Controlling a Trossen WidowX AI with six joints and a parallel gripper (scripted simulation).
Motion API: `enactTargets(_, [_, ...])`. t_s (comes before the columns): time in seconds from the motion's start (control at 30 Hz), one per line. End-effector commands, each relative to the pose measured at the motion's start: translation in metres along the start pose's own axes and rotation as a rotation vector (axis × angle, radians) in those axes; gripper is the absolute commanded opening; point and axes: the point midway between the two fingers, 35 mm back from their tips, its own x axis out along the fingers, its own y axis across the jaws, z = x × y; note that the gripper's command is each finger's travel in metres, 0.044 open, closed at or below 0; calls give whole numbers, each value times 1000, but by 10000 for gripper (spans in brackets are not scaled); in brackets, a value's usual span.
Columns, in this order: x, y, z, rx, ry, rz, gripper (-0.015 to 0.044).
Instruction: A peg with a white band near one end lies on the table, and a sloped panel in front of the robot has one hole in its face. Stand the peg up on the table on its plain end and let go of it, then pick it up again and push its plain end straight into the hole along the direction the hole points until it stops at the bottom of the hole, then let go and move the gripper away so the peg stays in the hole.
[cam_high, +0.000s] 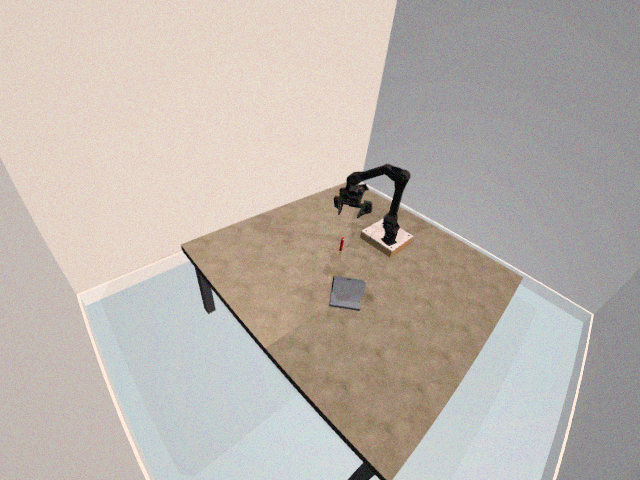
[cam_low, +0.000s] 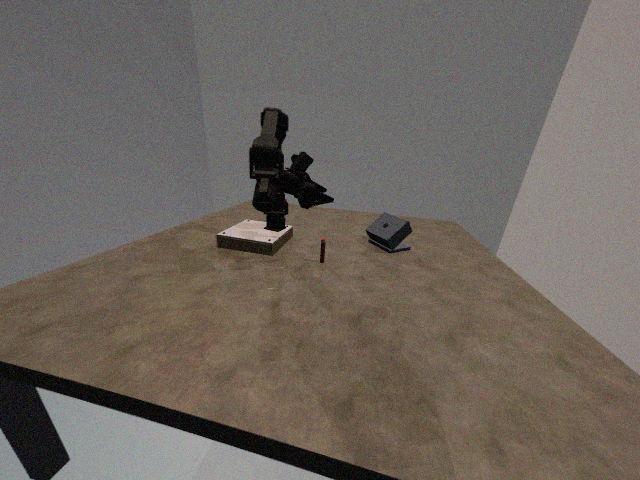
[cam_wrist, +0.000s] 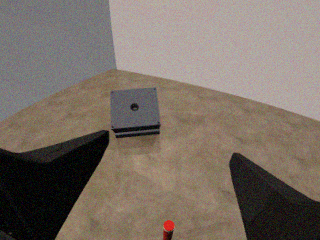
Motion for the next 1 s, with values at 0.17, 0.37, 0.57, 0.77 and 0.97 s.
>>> enactTargets(0.17, [18,17,-21,26,237,160,440])
enactTargets(0.37, [26,24,-37,32,422,234,440])
enactTargets(0.57, [30,26,-52,24,617,270,440])
enactTargets(0.77, [32,23,-63,1,813,263,440])
enactTargets(0.97, [35,17,-69,-36,974,218,440])
